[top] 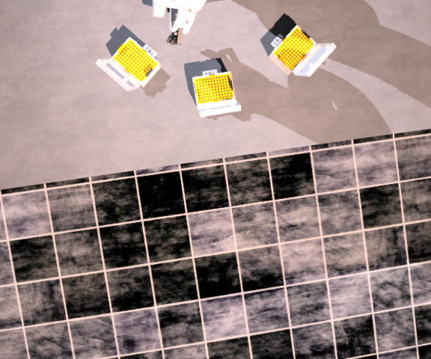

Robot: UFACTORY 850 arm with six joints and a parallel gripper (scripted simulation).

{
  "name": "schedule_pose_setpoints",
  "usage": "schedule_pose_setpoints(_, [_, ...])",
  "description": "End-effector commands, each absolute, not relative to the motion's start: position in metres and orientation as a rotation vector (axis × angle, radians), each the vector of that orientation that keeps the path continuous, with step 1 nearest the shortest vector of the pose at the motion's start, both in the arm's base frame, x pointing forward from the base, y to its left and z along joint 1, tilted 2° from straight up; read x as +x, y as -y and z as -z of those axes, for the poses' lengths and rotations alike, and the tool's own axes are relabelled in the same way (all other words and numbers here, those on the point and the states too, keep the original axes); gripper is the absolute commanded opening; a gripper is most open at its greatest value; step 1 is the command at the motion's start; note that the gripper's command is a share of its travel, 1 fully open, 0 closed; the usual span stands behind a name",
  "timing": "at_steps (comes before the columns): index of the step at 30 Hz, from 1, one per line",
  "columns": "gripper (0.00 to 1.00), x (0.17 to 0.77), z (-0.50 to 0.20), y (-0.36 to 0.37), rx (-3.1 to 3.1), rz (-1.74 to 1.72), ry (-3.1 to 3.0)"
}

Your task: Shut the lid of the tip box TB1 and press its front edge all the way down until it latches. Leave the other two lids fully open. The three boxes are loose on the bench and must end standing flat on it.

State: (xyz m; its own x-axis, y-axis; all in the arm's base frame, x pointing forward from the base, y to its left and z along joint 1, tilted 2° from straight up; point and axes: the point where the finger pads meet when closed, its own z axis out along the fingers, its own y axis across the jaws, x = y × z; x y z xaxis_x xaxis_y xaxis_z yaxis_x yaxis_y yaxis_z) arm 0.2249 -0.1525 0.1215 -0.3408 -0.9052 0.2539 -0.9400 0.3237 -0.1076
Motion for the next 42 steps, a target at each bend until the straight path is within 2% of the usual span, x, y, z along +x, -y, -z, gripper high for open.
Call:
schedule_pose_setpoints(1, [1.00, 0.225, -0.154, 0.153, 1.675, -0.177, 2.391])
schedule_pose_setpoints(17, [1.00, 0.225, -0.154, 0.153, 1.675, -0.177, 2.391])
schedule_pose_setpoints(18, [0.00, 0.225, -0.154, 0.153, 1.675, -0.177, 2.391])
schedule_pose_setpoints(37, [0.00, 0.225, -0.154, 0.153, 1.675, -0.178, 2.391])
schedule_pose_setpoints(42, [0.00, 0.234, -0.155, 0.176, 1.888, -0.140, 2.281])
